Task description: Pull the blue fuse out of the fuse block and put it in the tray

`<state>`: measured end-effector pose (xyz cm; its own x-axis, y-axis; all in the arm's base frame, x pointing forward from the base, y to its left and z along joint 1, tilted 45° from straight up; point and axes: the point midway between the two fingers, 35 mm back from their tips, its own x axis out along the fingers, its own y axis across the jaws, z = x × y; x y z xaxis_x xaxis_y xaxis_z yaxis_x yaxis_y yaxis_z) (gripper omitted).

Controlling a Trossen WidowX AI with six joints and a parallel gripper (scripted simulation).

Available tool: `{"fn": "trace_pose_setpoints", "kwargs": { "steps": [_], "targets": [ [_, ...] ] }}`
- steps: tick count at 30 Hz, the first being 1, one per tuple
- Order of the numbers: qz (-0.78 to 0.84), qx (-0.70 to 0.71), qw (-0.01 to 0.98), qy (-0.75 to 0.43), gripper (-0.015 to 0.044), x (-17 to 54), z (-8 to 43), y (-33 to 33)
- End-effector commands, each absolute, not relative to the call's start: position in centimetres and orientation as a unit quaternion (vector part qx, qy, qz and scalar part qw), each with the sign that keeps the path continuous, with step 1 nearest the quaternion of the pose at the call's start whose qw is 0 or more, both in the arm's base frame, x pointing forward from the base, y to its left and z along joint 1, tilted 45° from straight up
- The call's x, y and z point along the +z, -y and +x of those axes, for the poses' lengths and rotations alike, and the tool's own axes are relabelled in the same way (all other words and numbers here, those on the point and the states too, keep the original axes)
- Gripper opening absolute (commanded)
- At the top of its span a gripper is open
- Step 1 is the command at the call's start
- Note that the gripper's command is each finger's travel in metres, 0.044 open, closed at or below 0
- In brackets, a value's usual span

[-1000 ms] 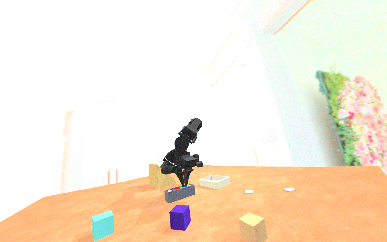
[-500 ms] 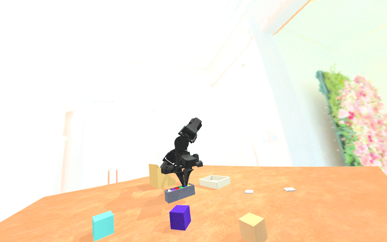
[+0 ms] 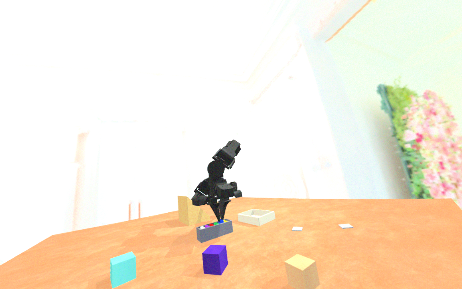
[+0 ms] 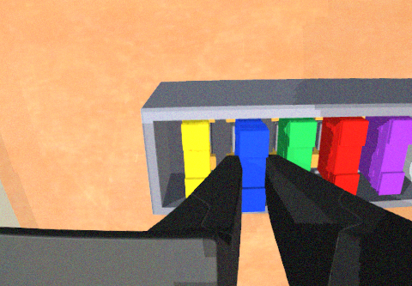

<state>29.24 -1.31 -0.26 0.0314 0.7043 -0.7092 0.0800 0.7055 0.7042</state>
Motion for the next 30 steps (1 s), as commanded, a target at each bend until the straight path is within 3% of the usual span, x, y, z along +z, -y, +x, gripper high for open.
{"fn": "trace_pose_setpoints", "kwargs": {
  "steps": [1, 30],
  "targets": [
    [0.297, 0.240, 0.653, -0.654, 0.0000, -0.1, 29.2, 1.5],
    [0.298, 0.239, 0.653, -0.654, 0.0000, 0.9, 29.2, 2.5]
  ]
}}
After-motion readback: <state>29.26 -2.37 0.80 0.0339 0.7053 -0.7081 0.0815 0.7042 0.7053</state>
